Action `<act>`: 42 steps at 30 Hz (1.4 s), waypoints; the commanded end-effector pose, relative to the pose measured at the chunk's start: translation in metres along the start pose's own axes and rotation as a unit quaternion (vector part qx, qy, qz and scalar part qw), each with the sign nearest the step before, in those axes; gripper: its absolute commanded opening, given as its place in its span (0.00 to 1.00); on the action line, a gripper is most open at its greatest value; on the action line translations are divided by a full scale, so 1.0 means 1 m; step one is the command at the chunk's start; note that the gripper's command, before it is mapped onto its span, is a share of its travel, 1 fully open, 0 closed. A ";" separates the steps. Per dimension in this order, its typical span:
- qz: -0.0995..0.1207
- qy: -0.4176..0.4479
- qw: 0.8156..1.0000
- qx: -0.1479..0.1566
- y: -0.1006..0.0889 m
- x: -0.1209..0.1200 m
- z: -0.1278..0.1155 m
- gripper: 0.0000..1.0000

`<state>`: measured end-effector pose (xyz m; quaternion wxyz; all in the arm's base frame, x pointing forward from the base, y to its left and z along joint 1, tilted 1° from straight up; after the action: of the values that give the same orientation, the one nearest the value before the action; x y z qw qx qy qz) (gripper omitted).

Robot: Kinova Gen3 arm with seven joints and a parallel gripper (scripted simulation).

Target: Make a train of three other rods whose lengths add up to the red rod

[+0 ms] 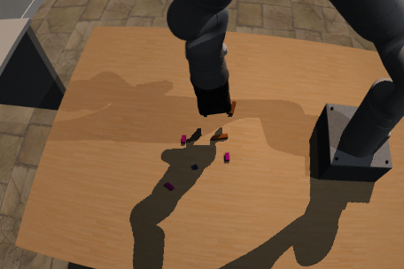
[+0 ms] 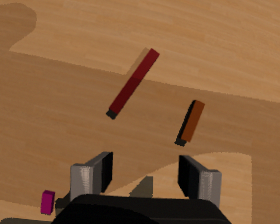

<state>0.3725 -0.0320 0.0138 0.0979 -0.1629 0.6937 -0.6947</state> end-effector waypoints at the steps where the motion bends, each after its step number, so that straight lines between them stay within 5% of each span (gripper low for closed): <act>1: 0.002 -0.045 0.999 -0.003 -0.001 -0.002 0.001 1.00; 9: -0.002 -0.191 0.982 -0.003 0.000 -0.008 -0.004 1.00; 18: -0.002 -0.407 0.913 0.000 0.000 -0.021 -0.015 1.00; 20: -0.002 -0.407 0.913 0.000 0.000 -0.021 -0.015 1.00; 35: 0.008 -0.692 0.722 0.017 -0.007 -0.043 -0.037 1.00; 37: 0.008 -0.692 0.722 0.017 -0.007 -0.043 -0.037 1.00; 42: 0.010 -0.755 0.655 0.025 -0.009 -0.048 -0.044 1.00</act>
<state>0.3999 0.0271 0.0169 0.5894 -0.6200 0.3755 -0.3565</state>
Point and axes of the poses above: the point where the finger pads meet when closed, its own y axis out along the fingers, its own x axis across the jaws, z = x × y, the point moved 4 cm from there along -y, back along the fingers, and after that the axes turned 4 degrees about -y, right-handed, at the moved point
